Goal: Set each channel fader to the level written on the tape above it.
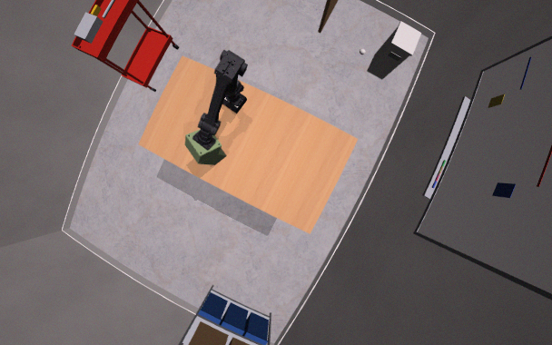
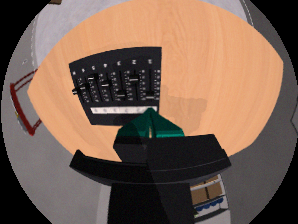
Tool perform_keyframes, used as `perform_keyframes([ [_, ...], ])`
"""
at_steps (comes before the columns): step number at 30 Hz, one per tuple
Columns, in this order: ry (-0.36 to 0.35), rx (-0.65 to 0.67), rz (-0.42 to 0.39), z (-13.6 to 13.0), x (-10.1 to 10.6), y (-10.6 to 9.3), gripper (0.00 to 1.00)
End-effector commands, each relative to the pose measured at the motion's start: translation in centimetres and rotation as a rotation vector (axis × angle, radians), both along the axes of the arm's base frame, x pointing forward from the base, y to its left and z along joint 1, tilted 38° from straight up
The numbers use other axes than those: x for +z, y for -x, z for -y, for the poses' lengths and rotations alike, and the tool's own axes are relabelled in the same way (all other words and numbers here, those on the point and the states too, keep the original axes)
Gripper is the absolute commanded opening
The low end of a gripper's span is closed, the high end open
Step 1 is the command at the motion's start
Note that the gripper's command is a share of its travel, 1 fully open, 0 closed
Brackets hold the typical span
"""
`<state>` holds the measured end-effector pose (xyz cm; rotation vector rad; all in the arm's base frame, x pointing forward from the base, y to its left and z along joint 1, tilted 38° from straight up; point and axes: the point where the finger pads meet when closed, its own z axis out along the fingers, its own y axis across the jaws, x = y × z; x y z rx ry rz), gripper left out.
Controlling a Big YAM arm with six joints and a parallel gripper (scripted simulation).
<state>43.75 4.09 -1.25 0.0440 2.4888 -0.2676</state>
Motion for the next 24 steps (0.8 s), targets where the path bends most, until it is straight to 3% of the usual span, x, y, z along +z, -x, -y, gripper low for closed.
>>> perform_keyframes([
  [1,0.008,0.005,-0.003,0.37,-0.35,-0.36,0.00],
  [24,0.010,0.011,-0.009,0.23,-0.92,0.52,0.00],
])
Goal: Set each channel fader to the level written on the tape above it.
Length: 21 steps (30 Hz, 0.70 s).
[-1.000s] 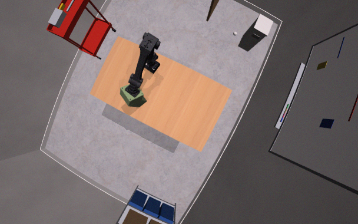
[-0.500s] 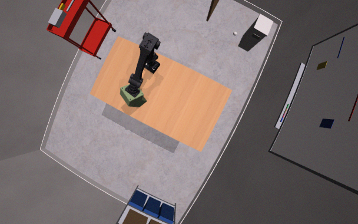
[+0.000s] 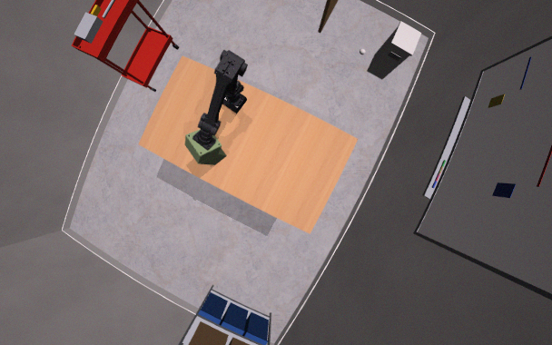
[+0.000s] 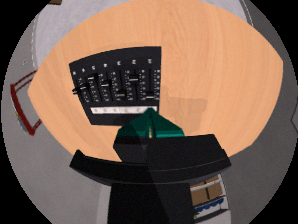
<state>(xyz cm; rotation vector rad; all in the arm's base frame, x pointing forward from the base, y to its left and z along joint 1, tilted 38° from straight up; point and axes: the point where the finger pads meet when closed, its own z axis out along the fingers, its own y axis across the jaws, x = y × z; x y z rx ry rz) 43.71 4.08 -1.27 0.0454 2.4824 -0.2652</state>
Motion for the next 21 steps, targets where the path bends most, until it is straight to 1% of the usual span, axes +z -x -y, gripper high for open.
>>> perform_keyframes([
  [1,0.011,0.011,-0.016,0.19,-0.93,0.53,0.00],
  [21,0.011,0.012,-0.015,0.10,-0.83,0.36,0.00],
])
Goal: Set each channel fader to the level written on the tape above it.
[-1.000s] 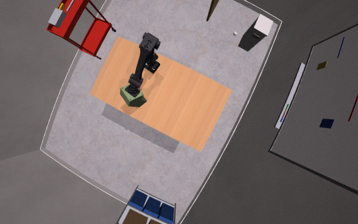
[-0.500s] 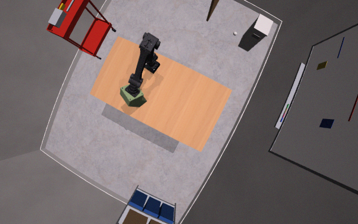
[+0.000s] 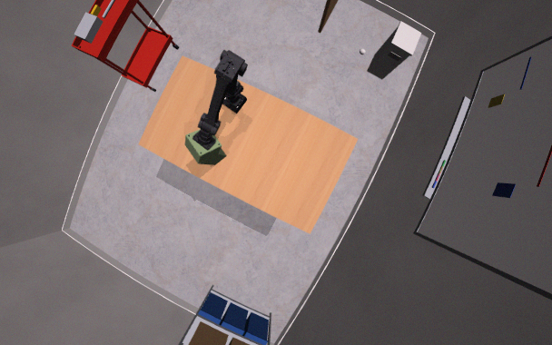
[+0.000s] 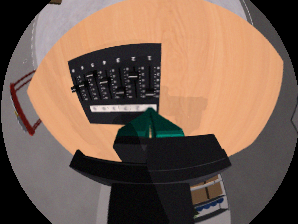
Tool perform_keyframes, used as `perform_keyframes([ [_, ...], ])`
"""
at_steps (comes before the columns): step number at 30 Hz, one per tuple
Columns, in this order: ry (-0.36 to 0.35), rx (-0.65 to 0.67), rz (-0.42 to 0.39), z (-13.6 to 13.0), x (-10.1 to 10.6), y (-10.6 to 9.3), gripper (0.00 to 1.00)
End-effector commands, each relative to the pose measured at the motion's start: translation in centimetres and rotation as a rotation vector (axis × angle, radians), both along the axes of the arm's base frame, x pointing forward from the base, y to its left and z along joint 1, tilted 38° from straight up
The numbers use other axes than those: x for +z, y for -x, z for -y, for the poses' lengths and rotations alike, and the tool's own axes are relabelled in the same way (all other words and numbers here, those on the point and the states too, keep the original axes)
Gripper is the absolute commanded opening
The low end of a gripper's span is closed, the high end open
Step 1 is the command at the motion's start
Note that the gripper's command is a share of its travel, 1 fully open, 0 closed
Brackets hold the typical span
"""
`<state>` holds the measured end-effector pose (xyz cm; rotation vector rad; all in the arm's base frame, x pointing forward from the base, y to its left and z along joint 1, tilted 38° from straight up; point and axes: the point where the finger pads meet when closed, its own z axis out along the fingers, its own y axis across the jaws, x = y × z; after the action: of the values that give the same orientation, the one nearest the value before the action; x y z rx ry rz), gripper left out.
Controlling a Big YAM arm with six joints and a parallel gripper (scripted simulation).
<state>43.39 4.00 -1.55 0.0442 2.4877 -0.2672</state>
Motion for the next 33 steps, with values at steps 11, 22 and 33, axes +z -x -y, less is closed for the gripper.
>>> perform_keyframes([
  [11,0.010,0.012,-0.010,0.03,-0.55,0.04,0.00],
  [22,0.010,0.013,-0.009,0.01,-0.56,0.05,0.00],
  [33,0.011,0.019,-0.011,-0.23,-0.74,0.35,0.00],
])
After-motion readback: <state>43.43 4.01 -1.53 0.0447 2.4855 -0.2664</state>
